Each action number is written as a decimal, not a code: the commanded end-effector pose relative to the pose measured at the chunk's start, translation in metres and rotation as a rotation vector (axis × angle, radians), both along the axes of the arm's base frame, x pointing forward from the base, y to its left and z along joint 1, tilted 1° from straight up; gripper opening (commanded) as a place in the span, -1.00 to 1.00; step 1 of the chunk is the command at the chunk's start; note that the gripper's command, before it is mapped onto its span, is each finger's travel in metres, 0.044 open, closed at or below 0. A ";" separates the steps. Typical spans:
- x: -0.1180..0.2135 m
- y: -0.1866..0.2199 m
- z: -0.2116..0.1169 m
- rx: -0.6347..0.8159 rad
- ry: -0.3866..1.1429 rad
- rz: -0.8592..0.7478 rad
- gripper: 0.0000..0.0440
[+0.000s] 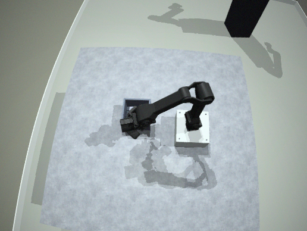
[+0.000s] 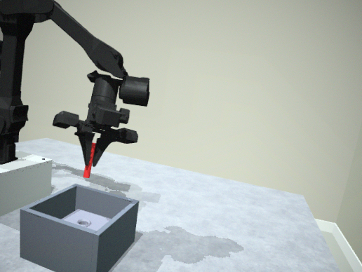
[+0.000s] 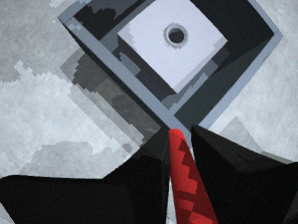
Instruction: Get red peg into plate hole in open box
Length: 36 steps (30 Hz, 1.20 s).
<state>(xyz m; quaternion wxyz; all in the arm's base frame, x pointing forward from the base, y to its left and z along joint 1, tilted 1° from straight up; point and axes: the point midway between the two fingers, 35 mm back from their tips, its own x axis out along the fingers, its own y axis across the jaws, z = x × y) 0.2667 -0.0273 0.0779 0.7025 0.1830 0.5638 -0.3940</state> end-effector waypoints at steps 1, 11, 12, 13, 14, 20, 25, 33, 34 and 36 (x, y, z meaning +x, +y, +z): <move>0.007 -0.009 0.002 0.011 -0.009 -0.013 -1.00; 0.025 -0.047 -0.001 0.036 -0.038 -0.089 -1.00; 0.026 -0.051 -0.001 0.038 -0.041 -0.096 -1.00; 0.028 -0.055 -0.002 0.041 -0.044 -0.104 -1.00; 0.029 -0.058 -0.003 0.044 -0.047 -0.111 -1.00; 0.037 -0.077 -0.011 0.062 -0.056 -0.148 -1.00; 0.042 -0.087 -0.024 0.078 -0.058 -0.171 -1.00; 0.040 -0.098 -0.050 0.095 -0.026 -0.172 -0.54; 0.040 -0.099 -0.053 0.096 -0.017 -0.168 -0.45; 0.039 -0.100 -0.056 0.098 -0.001 -0.161 -0.38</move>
